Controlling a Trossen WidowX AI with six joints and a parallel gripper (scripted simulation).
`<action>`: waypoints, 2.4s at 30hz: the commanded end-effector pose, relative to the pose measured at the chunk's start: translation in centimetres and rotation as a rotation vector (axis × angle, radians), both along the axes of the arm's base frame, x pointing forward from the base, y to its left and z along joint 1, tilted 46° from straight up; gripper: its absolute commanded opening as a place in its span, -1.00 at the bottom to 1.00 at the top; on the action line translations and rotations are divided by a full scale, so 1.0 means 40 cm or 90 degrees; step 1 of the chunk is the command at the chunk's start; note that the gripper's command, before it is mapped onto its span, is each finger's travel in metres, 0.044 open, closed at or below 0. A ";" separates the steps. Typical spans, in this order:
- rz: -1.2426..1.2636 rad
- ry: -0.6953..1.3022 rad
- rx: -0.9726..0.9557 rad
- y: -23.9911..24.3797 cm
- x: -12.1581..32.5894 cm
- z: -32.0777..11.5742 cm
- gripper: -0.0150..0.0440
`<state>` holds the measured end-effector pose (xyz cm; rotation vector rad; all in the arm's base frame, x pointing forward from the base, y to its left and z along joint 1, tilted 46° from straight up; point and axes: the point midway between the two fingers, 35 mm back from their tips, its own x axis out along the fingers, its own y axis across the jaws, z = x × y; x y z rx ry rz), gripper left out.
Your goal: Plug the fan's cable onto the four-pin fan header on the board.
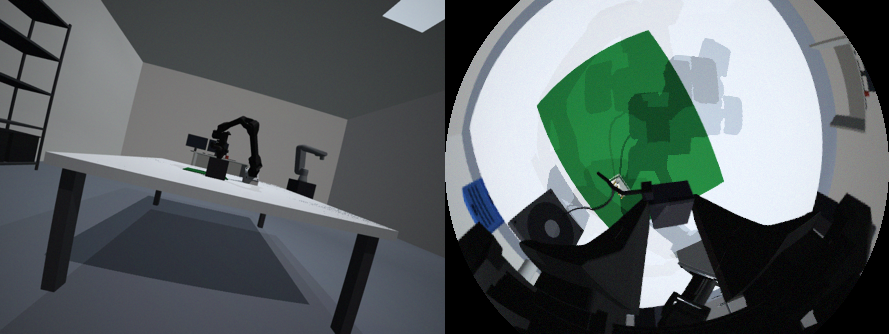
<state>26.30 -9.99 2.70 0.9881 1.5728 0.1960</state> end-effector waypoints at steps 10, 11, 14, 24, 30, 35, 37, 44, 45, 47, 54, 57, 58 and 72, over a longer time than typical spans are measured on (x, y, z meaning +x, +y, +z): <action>-0.126 0.122 0.040 -0.009 0.005 -0.002 -0.49; -0.126 0.122 0.038 -0.008 0.005 -0.003 -0.49; -0.126 0.120 0.015 -0.002 0.001 -0.008 -0.49; -0.137 0.105 -0.085 0.020 -0.011 -0.031 -0.49; -0.150 0.090 -0.142 0.030 -0.016 -0.042 -0.49; -0.166 0.073 -0.187 0.036 -0.019 -0.050 -0.49; -0.174 0.065 -0.205 0.038 -0.020 -0.052 -0.49; -0.204 0.035 -0.263 0.045 -0.022 -0.059 -0.49; -0.209 0.030 -0.270 0.046 -0.022 -0.060 -0.49; -0.219 0.020 -0.286 0.048 -0.023 -0.061 -0.49; -0.259 -0.020 -0.334 0.053 -0.024 -0.062 -0.49; -0.278 -0.039 -0.352 0.055 -0.024 -0.061 -0.49; -0.284 -0.045 -0.358 0.055 -0.024 -0.061 -0.49; -0.388 -0.146 -0.417 0.064 -0.028 -0.048 -0.49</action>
